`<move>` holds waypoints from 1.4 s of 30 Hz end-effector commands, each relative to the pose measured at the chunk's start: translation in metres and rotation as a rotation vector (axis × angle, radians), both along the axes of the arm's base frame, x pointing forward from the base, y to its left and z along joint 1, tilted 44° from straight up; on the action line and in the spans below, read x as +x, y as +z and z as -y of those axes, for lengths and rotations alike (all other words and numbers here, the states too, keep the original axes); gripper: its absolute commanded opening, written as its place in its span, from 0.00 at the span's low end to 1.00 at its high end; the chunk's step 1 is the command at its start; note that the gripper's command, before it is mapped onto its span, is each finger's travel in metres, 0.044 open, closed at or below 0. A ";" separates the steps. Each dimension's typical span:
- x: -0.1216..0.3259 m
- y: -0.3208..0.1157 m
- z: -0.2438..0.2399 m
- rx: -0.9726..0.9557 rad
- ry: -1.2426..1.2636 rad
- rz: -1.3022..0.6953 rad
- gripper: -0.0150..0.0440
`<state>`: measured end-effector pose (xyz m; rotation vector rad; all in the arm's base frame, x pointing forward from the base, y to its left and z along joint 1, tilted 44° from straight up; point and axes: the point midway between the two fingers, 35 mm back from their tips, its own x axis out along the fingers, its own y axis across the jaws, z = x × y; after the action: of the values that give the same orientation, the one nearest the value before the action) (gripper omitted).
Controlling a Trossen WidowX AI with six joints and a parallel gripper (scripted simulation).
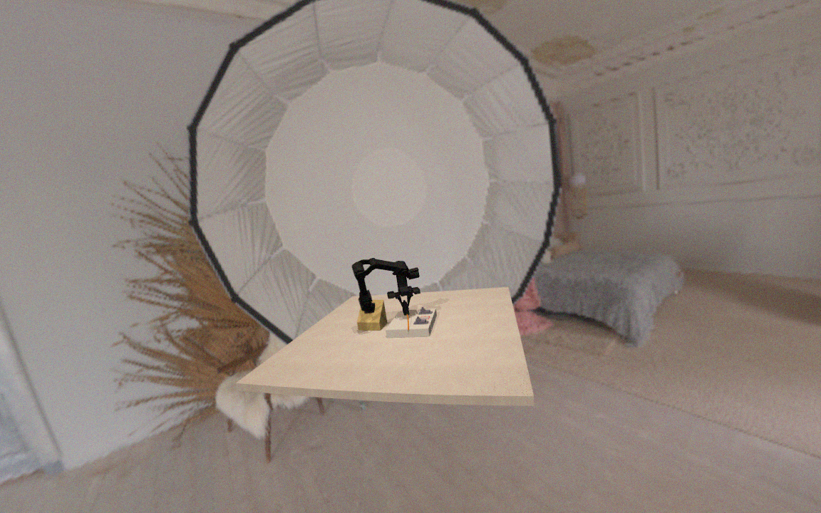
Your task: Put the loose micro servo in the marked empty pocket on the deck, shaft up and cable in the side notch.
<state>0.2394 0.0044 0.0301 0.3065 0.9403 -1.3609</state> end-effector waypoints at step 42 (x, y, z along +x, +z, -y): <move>0.015 0.001 0.000 0.085 0.858 -0.816 0.25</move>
<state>0.2436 0.0038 0.0291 -0.5970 1.5687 -0.6134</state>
